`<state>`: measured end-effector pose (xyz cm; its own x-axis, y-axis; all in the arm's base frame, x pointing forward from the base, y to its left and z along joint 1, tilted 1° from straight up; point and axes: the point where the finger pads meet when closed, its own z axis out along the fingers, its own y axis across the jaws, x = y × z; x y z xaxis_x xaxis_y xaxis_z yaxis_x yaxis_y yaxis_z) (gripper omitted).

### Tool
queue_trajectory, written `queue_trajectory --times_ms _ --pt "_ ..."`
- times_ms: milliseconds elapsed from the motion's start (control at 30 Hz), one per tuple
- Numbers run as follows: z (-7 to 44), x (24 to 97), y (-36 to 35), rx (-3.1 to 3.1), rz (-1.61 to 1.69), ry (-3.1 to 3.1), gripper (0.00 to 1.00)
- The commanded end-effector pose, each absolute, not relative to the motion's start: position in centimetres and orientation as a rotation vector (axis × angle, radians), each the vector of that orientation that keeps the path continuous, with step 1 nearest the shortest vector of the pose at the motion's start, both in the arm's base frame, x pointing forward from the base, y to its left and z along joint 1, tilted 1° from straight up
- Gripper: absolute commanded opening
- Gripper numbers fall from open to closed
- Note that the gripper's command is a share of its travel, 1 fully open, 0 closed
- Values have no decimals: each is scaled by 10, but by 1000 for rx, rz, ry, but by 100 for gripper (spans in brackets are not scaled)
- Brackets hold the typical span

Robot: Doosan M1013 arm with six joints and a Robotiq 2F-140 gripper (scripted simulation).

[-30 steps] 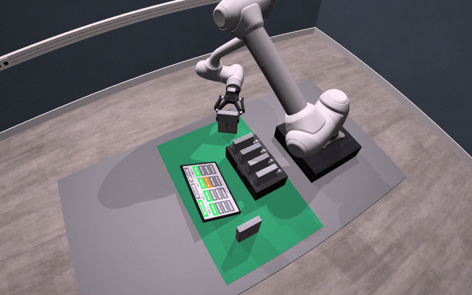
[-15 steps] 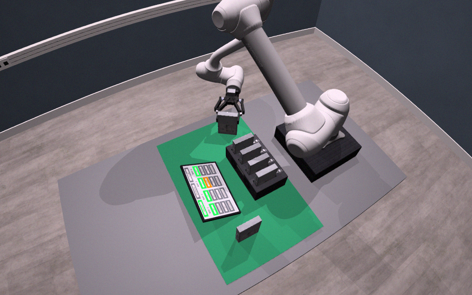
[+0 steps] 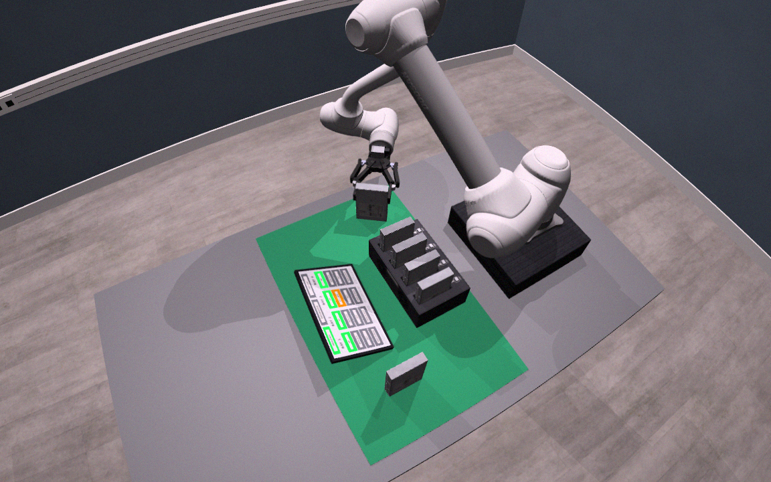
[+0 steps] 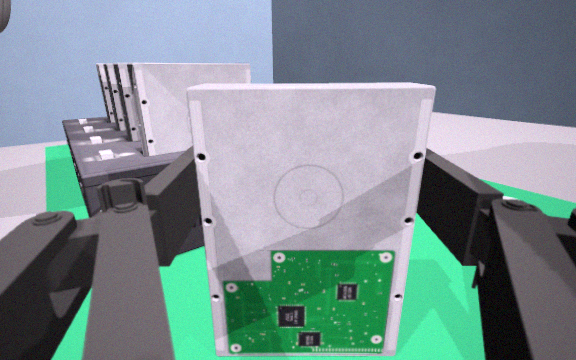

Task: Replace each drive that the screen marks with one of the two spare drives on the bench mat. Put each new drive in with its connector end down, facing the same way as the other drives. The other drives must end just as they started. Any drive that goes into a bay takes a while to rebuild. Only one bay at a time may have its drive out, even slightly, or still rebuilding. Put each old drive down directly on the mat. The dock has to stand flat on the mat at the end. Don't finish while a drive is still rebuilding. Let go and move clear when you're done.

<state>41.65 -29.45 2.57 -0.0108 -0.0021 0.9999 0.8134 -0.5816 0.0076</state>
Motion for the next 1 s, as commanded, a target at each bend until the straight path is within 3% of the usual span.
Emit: queue_trajectory --times_ms 0,833,867,967 --pt "26 417 -295 -1641 -1661 -853 10" --pt "26 417 -295 -1641 -1661 -853 10" --pt "26 417 -295 -1641 -1661 -853 89" --pt "26 417 -295 -1641 -1661 -853 89"
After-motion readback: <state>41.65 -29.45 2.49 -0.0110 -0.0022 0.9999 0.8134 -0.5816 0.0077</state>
